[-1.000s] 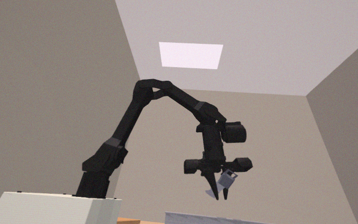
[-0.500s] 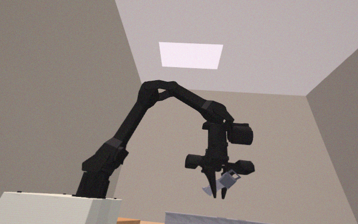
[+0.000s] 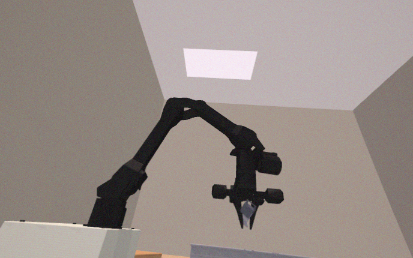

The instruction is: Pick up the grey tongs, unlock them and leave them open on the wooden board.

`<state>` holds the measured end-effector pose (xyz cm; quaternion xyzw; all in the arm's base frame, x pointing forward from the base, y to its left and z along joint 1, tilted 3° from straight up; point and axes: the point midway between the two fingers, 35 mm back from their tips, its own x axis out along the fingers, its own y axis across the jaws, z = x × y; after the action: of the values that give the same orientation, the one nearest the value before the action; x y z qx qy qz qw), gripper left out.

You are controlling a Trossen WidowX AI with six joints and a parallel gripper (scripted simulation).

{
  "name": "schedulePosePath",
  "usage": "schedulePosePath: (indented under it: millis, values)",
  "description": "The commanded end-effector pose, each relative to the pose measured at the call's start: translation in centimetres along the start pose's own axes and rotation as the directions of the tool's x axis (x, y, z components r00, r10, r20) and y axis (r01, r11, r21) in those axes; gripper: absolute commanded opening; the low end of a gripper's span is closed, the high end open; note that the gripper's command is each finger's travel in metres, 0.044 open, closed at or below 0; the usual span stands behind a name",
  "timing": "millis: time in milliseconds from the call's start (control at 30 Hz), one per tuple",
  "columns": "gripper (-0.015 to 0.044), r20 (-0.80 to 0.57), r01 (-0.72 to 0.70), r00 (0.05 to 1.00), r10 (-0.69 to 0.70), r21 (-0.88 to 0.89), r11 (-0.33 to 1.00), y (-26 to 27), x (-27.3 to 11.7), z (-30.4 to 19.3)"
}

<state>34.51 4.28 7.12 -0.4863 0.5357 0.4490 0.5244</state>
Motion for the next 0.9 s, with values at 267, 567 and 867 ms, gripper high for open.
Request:
schedulePosePath:
  millis: [267, 567, 867]
  values:
    - [-0.015, 0.015, 0.005, 1.0, -0.008, 0.189, 0.982, 2.0, -1.0, 7.0]
    - [-0.015, 0.022, -0.002, 1.0, -0.005, 0.329, 0.944, 4.6, -1.6, 11.9]
    - [-0.015, 0.027, -0.011, 1.0, -0.001, 0.464, 0.886, 8.0, -2.1, 16.4]
